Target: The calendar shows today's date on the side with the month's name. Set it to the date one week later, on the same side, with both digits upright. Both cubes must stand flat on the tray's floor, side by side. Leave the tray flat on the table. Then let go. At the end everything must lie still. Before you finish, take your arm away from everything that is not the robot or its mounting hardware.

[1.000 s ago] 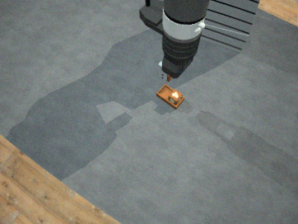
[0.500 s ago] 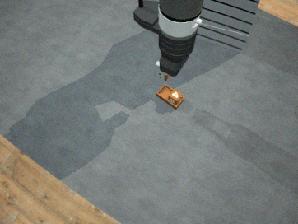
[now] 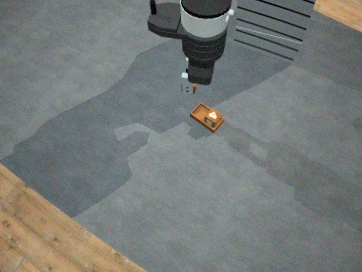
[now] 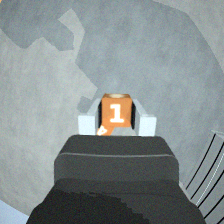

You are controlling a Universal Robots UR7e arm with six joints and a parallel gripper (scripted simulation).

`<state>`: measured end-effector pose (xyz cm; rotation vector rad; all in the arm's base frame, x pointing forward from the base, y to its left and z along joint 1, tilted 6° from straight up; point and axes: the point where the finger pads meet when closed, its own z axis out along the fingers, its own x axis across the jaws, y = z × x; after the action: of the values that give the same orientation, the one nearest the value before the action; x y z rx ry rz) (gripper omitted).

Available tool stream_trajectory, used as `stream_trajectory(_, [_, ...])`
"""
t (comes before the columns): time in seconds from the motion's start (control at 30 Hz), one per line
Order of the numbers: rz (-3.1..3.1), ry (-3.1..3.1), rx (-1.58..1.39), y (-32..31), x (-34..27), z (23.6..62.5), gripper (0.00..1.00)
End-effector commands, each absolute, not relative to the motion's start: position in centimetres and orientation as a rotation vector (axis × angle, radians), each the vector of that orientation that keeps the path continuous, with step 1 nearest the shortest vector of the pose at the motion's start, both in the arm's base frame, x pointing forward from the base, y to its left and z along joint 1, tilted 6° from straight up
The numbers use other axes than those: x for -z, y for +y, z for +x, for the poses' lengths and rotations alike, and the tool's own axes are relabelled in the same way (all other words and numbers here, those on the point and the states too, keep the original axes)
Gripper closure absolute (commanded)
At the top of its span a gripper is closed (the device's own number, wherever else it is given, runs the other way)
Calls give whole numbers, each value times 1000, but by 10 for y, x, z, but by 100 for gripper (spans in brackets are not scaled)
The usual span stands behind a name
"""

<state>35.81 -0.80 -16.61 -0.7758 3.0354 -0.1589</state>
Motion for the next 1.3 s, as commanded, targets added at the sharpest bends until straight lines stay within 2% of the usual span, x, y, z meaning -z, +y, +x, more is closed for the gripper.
stream_trajectory(0.0, [-980, 2982, 160, -16, 166, 360, 43])
stream_trajectory(0.73, [-1927, 2521, 153, -52, 166, 358, 43])
stream_trajectory(1.27, [-2239, 2266, 147, -63, 166, 353, 43])
